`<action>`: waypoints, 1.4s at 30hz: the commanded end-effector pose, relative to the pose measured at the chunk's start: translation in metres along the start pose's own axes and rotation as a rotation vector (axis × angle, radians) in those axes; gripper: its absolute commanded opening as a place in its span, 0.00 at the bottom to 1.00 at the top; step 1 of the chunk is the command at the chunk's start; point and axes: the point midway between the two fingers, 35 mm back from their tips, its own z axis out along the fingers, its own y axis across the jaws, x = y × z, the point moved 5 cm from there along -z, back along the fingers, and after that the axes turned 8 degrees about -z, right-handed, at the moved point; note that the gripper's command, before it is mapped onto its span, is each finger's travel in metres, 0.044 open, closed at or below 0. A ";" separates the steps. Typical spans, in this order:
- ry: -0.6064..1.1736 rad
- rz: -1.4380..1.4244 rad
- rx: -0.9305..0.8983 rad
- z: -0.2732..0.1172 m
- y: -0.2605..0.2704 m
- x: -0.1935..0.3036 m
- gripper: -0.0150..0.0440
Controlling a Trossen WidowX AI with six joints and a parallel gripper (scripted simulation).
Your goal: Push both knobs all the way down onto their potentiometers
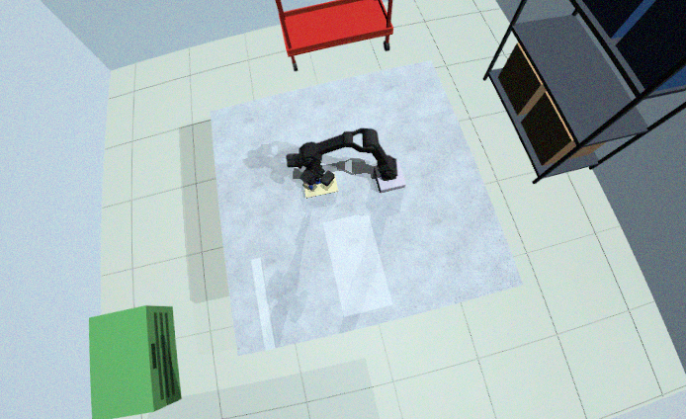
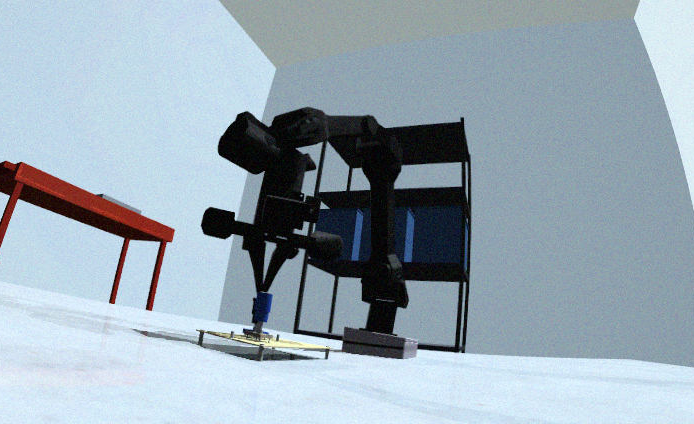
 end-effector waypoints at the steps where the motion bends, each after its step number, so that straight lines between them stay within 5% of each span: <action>1: -0.004 0.001 -0.003 0.004 -0.001 -0.001 0.25; 42: -0.004 0.001 -0.003 0.010 -0.001 -0.001 0.25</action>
